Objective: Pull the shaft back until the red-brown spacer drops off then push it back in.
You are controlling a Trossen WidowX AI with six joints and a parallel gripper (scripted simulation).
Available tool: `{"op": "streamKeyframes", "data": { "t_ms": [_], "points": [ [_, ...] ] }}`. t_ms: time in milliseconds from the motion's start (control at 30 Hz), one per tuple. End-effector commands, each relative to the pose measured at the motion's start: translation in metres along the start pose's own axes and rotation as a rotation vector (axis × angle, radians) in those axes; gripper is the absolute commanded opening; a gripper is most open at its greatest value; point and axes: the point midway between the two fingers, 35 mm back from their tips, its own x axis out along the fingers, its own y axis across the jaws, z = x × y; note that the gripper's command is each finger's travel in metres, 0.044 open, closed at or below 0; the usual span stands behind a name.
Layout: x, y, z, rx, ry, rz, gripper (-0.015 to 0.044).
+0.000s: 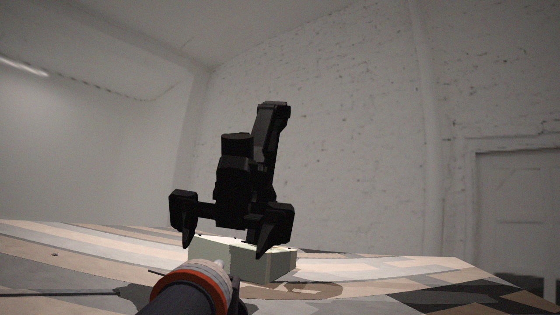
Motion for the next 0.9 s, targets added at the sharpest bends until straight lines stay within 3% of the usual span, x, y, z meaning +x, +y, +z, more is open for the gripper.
{"op": "streamKeyframes", "data": {
  "t_ms": [0, 867],
  "points": [
    [-0.0006, 0.0006, -0.0026, 0.006, 0.007, 0.003, 0.0440],
    [0.0019, 0.0006, -0.0011, 0.006, 0.007, 0.003, 0.0440]
  ]
}}
